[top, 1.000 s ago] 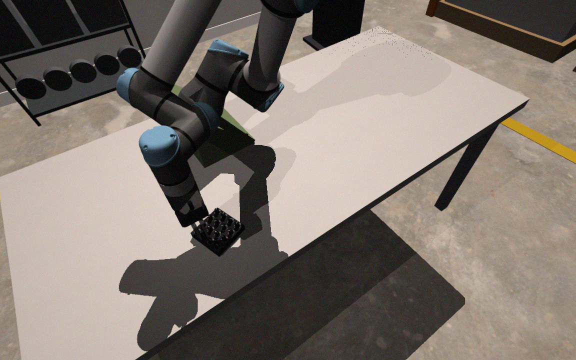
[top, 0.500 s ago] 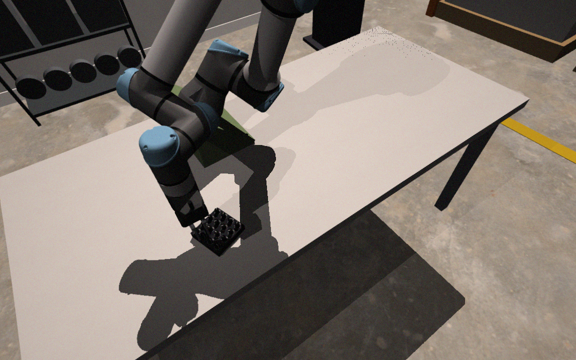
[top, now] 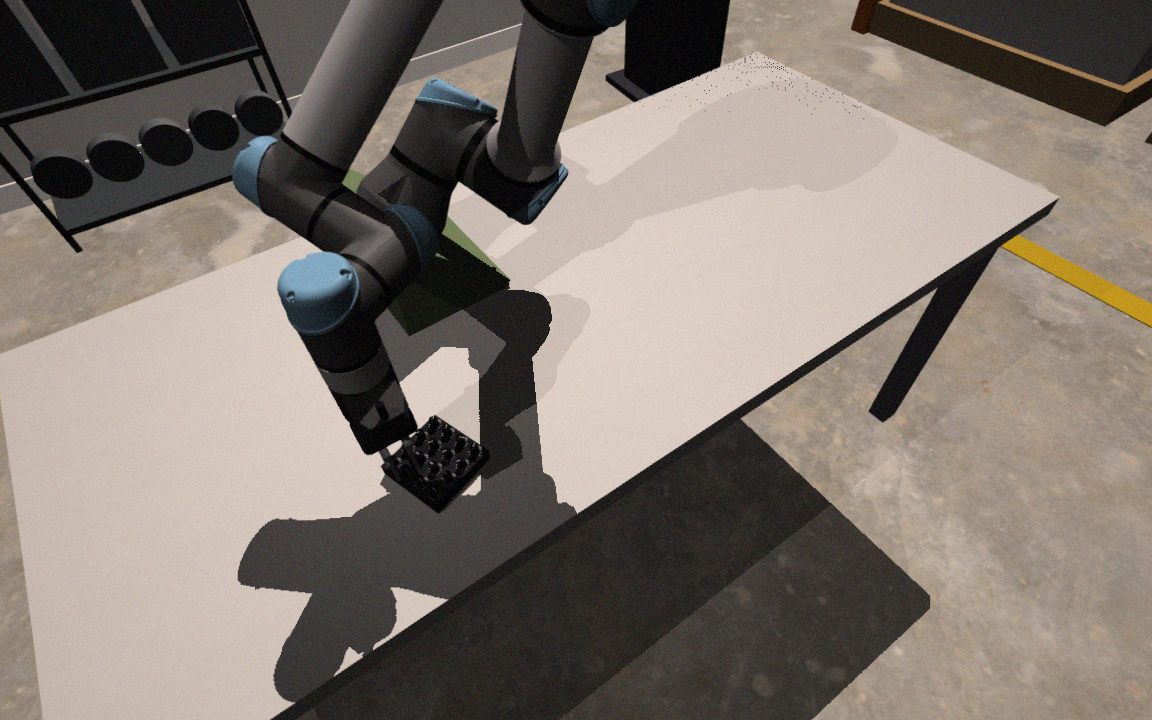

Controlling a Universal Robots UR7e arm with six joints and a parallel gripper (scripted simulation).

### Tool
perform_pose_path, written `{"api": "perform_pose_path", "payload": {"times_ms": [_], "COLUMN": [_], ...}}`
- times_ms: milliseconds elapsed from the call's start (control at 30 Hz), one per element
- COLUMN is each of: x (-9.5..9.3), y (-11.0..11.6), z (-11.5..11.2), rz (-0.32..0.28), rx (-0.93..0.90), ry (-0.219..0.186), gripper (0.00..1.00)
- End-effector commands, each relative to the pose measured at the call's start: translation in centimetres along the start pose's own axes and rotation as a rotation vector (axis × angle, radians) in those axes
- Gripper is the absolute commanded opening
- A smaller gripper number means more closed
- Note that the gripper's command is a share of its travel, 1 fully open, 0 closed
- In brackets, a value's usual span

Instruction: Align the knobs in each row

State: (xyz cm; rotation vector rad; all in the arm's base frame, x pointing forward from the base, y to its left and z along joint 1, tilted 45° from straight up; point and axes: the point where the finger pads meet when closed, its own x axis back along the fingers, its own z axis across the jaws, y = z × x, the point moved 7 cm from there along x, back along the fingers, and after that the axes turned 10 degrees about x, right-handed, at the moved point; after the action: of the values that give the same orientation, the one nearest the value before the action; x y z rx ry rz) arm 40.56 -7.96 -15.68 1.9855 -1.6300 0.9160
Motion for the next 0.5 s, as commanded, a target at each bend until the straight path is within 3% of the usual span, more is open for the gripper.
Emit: {"api": "perform_pose_path", "payload": {"times_ms": [0, 467], "x": [0.0, 2.2], "y": [0.0, -0.1], "z": [0.0, 0.2], "rz": [0.001, 0.003], "rx": [0.001, 0.002], "ry": [0.001, 0.005], "gripper": [0.46, 0.46]}}
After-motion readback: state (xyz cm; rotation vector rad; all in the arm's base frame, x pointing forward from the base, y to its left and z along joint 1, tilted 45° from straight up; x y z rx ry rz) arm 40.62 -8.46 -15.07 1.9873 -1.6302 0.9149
